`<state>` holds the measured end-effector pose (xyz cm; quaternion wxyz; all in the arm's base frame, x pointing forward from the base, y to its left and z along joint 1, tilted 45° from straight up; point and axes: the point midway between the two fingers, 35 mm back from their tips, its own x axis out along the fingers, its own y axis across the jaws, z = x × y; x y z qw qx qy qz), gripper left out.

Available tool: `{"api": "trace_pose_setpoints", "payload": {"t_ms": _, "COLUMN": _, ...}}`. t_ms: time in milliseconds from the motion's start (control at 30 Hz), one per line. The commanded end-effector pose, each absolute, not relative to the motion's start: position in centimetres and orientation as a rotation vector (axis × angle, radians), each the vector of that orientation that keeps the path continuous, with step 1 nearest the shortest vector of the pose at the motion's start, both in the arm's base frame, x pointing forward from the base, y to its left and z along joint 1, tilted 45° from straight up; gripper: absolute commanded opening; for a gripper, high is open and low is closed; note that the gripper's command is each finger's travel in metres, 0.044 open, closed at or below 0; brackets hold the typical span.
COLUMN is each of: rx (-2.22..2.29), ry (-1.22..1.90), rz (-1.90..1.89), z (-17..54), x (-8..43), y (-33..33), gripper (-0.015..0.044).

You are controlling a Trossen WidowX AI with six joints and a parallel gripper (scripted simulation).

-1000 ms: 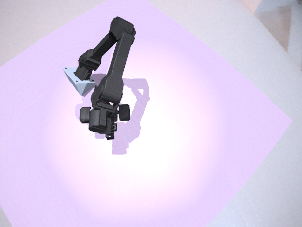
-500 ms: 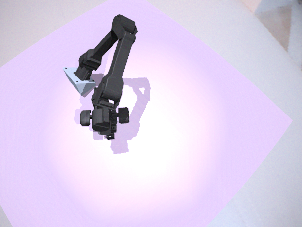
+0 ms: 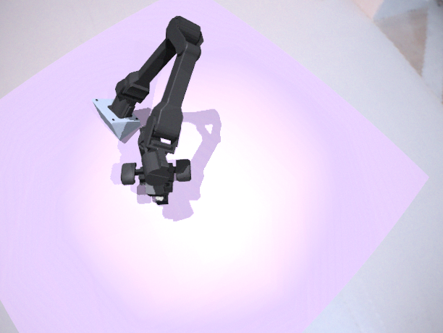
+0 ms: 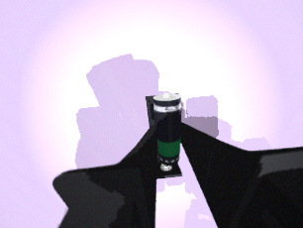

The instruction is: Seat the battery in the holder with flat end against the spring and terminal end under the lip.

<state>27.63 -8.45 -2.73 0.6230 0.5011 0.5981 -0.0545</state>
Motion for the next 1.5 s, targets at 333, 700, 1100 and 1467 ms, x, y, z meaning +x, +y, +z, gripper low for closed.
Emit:
{"api": "trace_pose_setpoints", "payload": {"t_ms": 333, "rx": 1.122, "ry": 1.307, "rz": -0.178, "z": -3.0, "x": 27.6, "y": -8.0, "gripper": 0.0074}}
{"api": "trace_pose_setpoints", "payload": {"t_ms": 700, "rx": 1.107, "ry": 1.251, "rz": -0.216, "z": -3.3, "x": 27.4, "y": -7.5, "gripper": 0.0074}}
{"api": "trace_pose_setpoints", "payload": {"t_ms": 1100, "rx": 1.092, "ry": 1.188, "rz": -0.257, "z": -3.4, "x": 27.3, "y": -7.1, "gripper": 0.0074}}
{"api": "trace_pose_setpoints", "payload": {"t_ms": 1467, "rx": 1.084, "ry": 1.143, "rz": -0.285, "z": -3.4, "x": 27.2, "y": -6.7, "gripper": 0.0074}}
